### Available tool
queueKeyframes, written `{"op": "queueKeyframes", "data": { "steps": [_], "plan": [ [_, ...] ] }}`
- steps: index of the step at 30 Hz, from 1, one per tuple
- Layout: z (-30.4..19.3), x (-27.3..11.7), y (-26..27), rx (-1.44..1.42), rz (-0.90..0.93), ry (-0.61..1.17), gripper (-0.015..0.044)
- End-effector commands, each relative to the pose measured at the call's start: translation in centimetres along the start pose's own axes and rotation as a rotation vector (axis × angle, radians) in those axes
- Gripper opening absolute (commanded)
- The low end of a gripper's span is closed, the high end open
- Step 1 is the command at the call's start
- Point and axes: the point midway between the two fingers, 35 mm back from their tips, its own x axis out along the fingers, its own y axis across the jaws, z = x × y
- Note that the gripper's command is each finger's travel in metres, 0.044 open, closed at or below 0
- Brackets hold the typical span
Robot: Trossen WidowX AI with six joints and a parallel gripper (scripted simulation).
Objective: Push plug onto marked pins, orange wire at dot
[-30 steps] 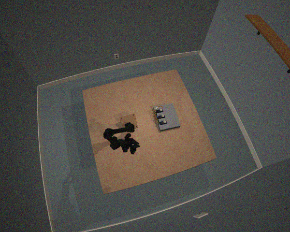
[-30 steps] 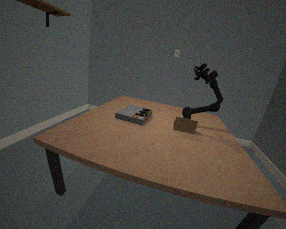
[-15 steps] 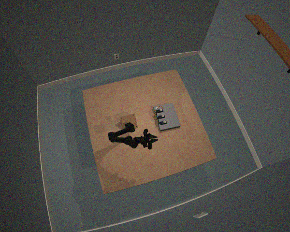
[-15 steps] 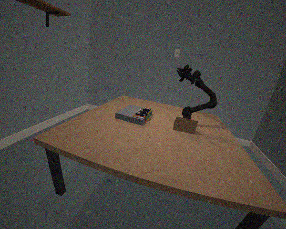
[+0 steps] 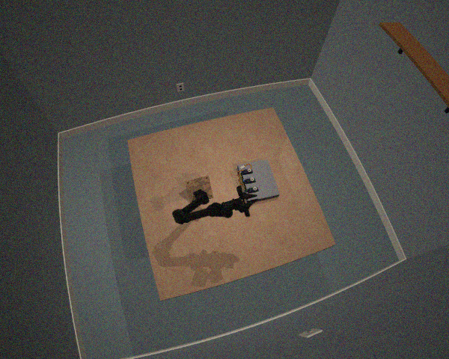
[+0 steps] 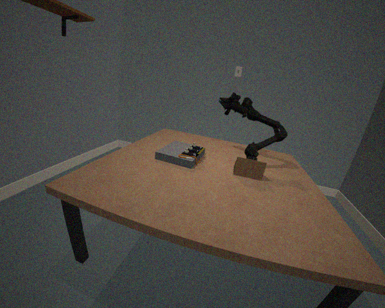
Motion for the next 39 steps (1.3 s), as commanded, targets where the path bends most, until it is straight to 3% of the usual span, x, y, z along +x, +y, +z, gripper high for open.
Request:
{"op": "queueKeyframes", "data": {
  "steps": [1,7,12,25,39],
  "plan": [
    [-4.6,1.6,0.4,-0.037,0.022,0.075,0.0115],
    [-11.7,2.8,1.5,-0.091,0.069,0.186,0.0115],
    [-13.1,3.9,1.7,-0.079,0.056,0.269,0.0115],
    [-21.4,8.1,2.7,-0.076,-0.034,0.702,0.0115],
    [-31.1,8.9,4.2,-0.190,-0.156,1.149,0.0115]
  ]
}}
